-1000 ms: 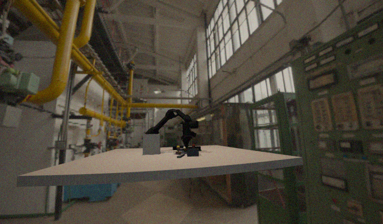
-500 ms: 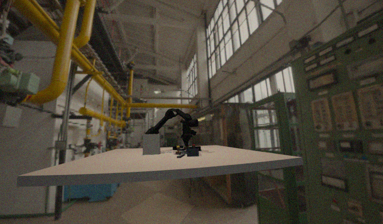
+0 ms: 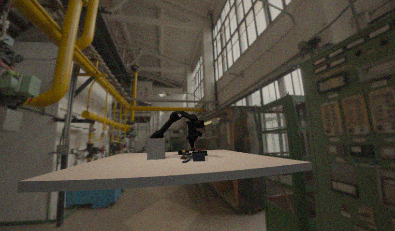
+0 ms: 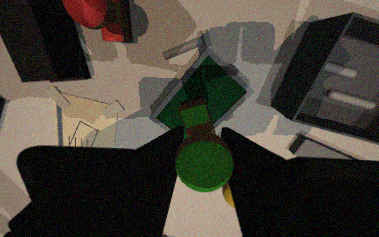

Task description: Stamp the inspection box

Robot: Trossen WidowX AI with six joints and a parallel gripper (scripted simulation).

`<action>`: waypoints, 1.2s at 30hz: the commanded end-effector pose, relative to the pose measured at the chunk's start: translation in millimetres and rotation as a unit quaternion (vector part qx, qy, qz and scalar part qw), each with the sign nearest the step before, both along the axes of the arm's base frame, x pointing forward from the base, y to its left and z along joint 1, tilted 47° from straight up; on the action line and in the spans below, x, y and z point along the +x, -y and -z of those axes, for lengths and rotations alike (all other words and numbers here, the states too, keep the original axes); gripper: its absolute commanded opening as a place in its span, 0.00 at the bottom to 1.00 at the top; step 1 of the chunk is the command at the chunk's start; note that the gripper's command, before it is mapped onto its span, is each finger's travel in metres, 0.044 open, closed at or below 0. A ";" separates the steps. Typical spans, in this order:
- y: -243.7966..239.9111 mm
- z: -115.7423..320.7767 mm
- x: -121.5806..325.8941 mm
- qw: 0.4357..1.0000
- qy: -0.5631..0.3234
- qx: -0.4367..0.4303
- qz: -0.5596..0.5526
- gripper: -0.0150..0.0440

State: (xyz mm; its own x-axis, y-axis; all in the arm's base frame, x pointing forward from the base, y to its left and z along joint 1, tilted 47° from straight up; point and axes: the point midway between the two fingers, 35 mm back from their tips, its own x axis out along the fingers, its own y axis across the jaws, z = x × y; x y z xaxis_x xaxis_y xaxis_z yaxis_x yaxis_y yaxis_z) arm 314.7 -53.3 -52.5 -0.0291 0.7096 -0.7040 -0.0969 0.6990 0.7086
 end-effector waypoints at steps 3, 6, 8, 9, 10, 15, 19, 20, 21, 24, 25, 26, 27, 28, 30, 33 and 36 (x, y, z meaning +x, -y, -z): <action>10.4 -9.8 1.1 1.000 0.005 -0.004 -0.001 0.25; 11.1 -10.6 1.0 1.000 0.005 -0.004 -0.001 0.25; 10.7 -11.2 0.8 1.000 0.003 -0.004 0.001 0.25; 9.3 -13.1 0.3 1.000 -0.001 -0.004 0.005 0.25; 7.0 -16.2 -0.7 1.000 -0.010 -0.005 0.013 0.25; -7.4 -34.7 -7.5 0.996 -0.060 -0.007 0.060 0.25; -19.0 -48.6 -14.2 0.990 -0.100 -0.008 0.098 0.25; -21.9 -51.9 -16.1 0.988 -0.110 -0.008 0.108 0.25; -24.8 -55.2 -18.0 0.986 -0.120 -0.009 0.117 0.25; -33.4 -64.7 -24.1 0.978 -0.150 -0.010 0.145 0.25; -36.2 -67.7 -26.2 0.975 -0.160 -0.010 0.154 0.25; -39.1 -70.7 -28.5 0.972 -0.170 -0.011 0.163 0.25; -41.9 -73.6 -30.7 0.968 -0.180 -0.011 0.173 0.25; -44.7 -76.5 -33.1 0.965 -0.190 -0.012 0.182 0.25; -50.3 -82.0 -37.9 0.957 -0.209 -0.013 0.200 0.25; -58.6 -89.9 -45.6 0.944 -0.238 -0.014 0.227 0.25; -66.7 -97.1 -53.7 0.930 -0.267 -0.015 0.253 0.25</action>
State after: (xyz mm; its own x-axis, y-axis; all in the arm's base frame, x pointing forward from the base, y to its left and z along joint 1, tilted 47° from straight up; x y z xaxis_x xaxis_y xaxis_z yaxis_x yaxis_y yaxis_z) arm 271.5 1.6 33.0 -0.0477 0.7047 -0.7080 0.5232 0.6213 0.5832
